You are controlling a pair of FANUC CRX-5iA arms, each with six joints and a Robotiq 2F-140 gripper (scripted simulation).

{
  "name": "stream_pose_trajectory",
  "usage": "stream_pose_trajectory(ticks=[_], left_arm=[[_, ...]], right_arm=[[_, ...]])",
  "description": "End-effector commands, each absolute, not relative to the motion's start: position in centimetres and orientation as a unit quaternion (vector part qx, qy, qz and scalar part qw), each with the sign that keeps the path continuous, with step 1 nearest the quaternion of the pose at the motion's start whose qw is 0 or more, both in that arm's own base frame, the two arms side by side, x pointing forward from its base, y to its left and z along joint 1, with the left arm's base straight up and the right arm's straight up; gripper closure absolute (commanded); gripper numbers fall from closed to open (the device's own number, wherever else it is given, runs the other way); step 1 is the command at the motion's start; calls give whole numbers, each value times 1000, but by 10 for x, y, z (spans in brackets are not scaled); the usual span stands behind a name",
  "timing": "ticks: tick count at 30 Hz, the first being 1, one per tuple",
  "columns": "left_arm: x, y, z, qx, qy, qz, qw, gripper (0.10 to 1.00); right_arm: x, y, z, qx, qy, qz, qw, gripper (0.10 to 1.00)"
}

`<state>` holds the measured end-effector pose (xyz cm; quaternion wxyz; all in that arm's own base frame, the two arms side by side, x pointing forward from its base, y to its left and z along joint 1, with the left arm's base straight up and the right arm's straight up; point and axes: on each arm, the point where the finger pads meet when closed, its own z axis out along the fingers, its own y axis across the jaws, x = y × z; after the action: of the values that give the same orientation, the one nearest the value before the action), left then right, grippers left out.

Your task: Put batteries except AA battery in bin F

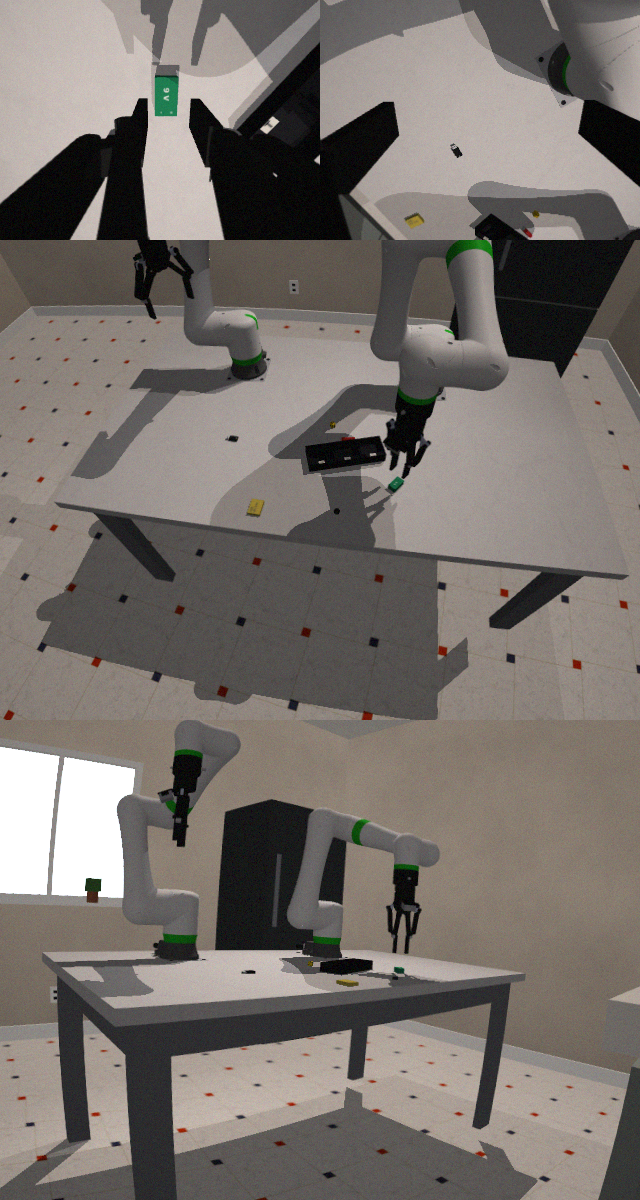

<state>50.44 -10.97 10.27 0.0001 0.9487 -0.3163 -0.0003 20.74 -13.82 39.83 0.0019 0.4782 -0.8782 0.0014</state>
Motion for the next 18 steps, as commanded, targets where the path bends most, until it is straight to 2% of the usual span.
stream_pose_trajectory(ticks=[1, 18], left_arm=[[505, -110, 97, 949, -316, 1, 0, 771], [505, -110, 46, 949, -316, 1, 0, 771]], right_arm=[[207, -138, 399, 478, -878, 2, 2, 98], [207, -138, 399, 478, -878, 2, 2, 98]])
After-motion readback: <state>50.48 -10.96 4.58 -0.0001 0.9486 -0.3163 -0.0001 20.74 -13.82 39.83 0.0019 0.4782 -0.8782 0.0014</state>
